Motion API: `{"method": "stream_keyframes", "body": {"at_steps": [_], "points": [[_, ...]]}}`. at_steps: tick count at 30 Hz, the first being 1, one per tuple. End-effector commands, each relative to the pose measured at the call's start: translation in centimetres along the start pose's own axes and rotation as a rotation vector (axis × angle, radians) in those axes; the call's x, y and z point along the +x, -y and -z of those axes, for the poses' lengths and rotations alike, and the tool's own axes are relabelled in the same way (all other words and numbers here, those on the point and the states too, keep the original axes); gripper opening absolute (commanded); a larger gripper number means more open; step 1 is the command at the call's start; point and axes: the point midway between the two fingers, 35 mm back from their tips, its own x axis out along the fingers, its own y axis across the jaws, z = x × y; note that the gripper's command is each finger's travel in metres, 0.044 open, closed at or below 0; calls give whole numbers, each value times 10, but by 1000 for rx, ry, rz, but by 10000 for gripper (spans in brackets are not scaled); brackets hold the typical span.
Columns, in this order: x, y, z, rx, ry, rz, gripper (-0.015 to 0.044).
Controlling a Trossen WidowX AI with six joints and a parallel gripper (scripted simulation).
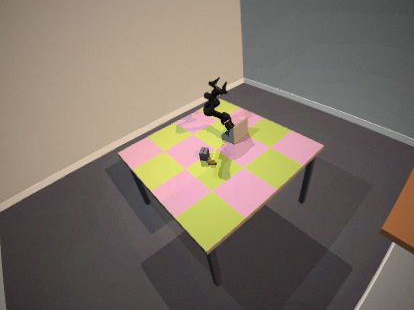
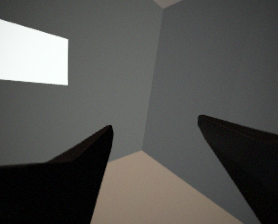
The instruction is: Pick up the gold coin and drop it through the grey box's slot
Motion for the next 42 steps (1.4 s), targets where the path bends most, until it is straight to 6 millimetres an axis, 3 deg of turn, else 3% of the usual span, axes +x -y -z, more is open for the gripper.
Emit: {"method": "stream_keyframes", "body": {"at_steps": [1, 4, 9, 14, 19, 25, 31, 36, 42], "points": [[0, 0, 1, -1, -3, 2, 374], [-1, 7, 15, -18, -49, 38, 295], [-14, 31, 66, -78, -231, 160, 164], [-45, 51, 117, -182, -474, 250, 161], [-91, 68, 164, -239, -696, 347, 161], [-168, 77, 207, -309, -1005, 428, 161], [-261, 72, 228, -373, -1334, 470, 161], [-343, 55, 223, -419, -1617, 473, 161], [-437, 25, 189, -473, -1951, 438, 161]]}}
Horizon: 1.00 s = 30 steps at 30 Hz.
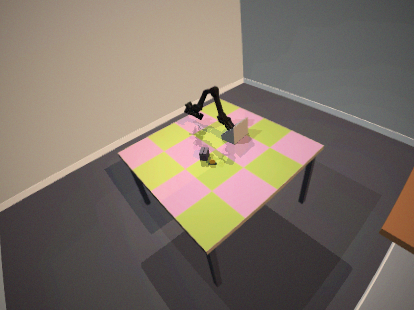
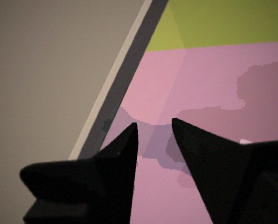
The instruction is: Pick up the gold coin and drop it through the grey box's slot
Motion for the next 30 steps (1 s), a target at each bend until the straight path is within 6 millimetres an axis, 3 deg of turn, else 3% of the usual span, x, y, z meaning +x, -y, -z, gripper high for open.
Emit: {"method": "stream_keyframes", "body": {"at_steps": [1, 8, 11, 18, 24, 30], "points": [[-16, -8, 58, -80, -169, -2, 161], [-80, -12, 166, -278, -479, -14, 161], [-102, -20, 176, -340, -521, -72, 161], [-173, -1, 241, -519, -734, -89, 161], [-263, 34, 289, -743, -932, -117, 161], [-357, 82, 309, -999, -1083, -164, 161]]}}
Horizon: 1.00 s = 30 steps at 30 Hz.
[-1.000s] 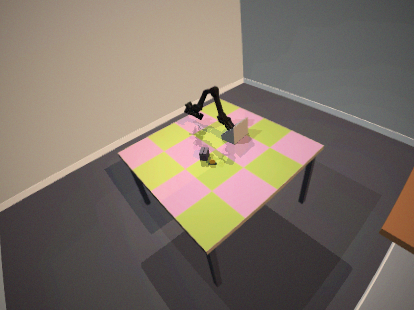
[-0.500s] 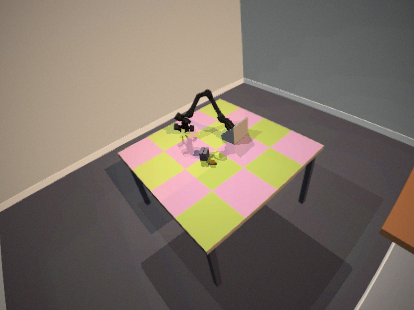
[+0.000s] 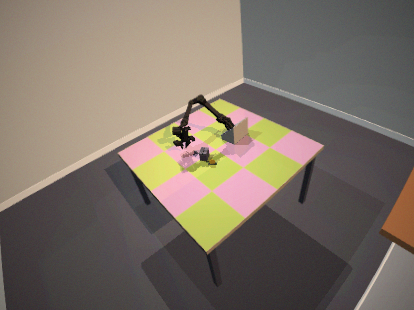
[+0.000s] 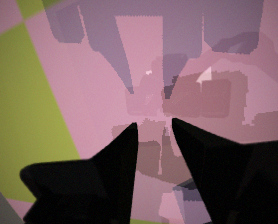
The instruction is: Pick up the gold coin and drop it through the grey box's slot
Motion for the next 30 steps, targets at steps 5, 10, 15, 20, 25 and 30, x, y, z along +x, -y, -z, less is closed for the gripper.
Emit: {"method": "stream_keyframes", "body": {"at_steps": [5, 10, 15, 20, 25, 30], "points": [[-41, -10, 126, -327, -165, 30, 161], [-77, 7, 202, -571, -222, 65, 161], [-118, 42, 267, -834, -224, 111, 161], [-136, 59, 291, -958, -203, 134, 161], [-105, 65, 294, -958, -202, 134, 161], [-100, 66, 294, -958, -201, 134, 161]]}}
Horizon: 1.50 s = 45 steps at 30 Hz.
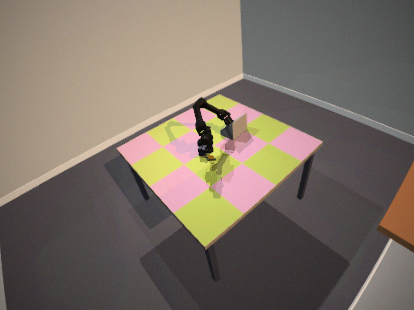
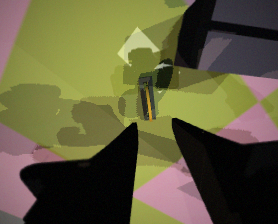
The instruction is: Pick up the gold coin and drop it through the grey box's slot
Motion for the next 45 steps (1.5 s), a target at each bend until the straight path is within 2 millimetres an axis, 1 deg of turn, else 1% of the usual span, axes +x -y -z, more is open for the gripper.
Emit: {"method": "stream_keyframes", "body": {"at_steps": [1, 3, 7, 38, 41, 45], "points": [[9, -1, 2, -15, 6, -2, 161], [17, -1, 2, -15, 7, -2, 161], [19, -1, 2, -15, 7, -2, 161], [69, -1, 0, -15, 9, -1, 161], [71, -1, 0, -15, 9, -1, 161], [71, -1, 0, -15, 9, -1, 56]]}}
